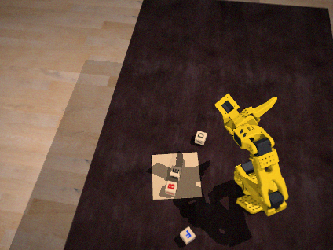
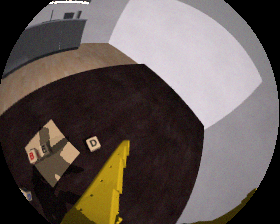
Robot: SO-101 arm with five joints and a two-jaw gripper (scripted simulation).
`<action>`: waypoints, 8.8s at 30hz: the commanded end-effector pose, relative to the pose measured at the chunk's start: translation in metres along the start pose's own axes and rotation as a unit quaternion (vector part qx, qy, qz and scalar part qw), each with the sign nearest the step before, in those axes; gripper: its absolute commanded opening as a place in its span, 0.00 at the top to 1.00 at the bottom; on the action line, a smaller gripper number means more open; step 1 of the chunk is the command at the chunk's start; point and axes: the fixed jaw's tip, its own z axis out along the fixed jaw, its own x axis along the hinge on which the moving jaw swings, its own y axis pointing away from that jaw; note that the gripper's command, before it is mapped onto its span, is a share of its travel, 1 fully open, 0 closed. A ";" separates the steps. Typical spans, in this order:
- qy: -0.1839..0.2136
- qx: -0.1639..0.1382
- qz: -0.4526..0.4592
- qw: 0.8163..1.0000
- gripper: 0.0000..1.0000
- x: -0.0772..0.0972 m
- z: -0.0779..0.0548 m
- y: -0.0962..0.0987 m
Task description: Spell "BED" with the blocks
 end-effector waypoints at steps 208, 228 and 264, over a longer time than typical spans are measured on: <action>0.045 -0.426 -0.059 0.901 0.00 0.014 -0.092 0.114; 0.065 -0.426 -0.068 0.900 0.00 0.016 -0.089 0.117; 0.165 -0.422 -0.115 0.884 0.00 0.030 -0.076 0.132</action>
